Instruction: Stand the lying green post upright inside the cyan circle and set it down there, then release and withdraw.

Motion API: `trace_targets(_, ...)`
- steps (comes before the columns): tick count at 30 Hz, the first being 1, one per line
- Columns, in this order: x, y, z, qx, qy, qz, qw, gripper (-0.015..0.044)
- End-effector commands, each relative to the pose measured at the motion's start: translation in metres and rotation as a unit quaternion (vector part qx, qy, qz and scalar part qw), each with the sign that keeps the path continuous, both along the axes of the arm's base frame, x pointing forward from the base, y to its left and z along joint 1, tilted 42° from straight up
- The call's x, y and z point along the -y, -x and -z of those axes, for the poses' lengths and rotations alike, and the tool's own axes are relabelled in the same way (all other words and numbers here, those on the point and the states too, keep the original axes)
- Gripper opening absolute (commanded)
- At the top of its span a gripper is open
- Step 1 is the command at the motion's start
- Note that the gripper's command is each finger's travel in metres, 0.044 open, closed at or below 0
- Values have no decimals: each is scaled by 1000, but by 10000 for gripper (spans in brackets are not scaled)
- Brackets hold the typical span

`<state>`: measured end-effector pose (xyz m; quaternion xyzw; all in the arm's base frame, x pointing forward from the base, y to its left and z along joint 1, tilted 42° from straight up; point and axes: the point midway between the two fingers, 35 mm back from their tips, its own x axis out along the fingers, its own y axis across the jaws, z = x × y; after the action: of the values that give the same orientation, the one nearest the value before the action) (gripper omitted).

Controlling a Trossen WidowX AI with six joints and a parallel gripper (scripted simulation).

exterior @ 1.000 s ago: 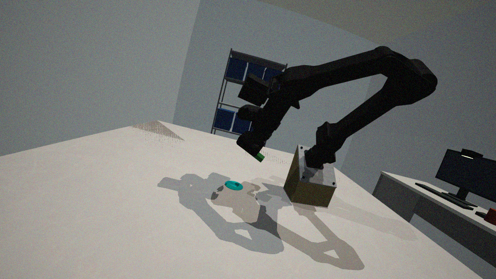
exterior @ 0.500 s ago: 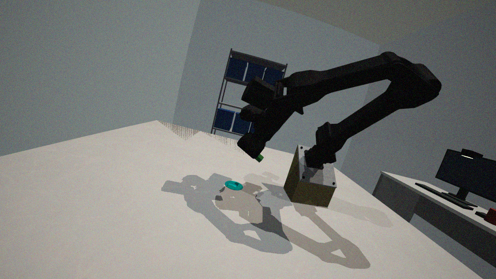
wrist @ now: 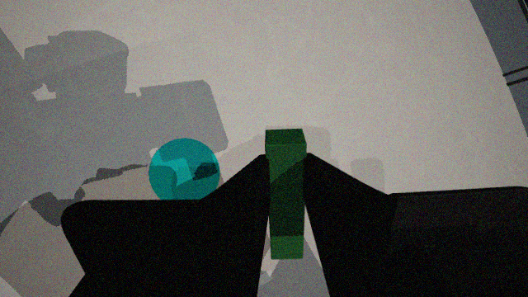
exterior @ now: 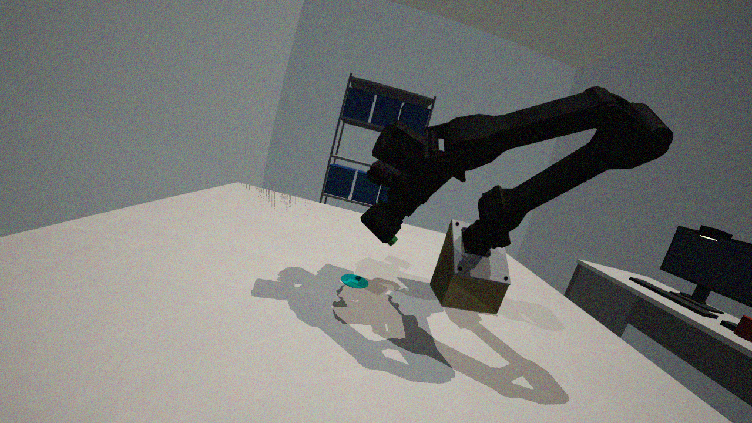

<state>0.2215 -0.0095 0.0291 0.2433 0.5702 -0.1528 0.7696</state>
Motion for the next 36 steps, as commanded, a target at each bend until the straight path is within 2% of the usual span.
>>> trace_targets(1, 1, 0, -1, 11, 9, 7, 1000, 23)
trace_targets(36, 1, -1, -5, 103, 52, 63, 991, 23)
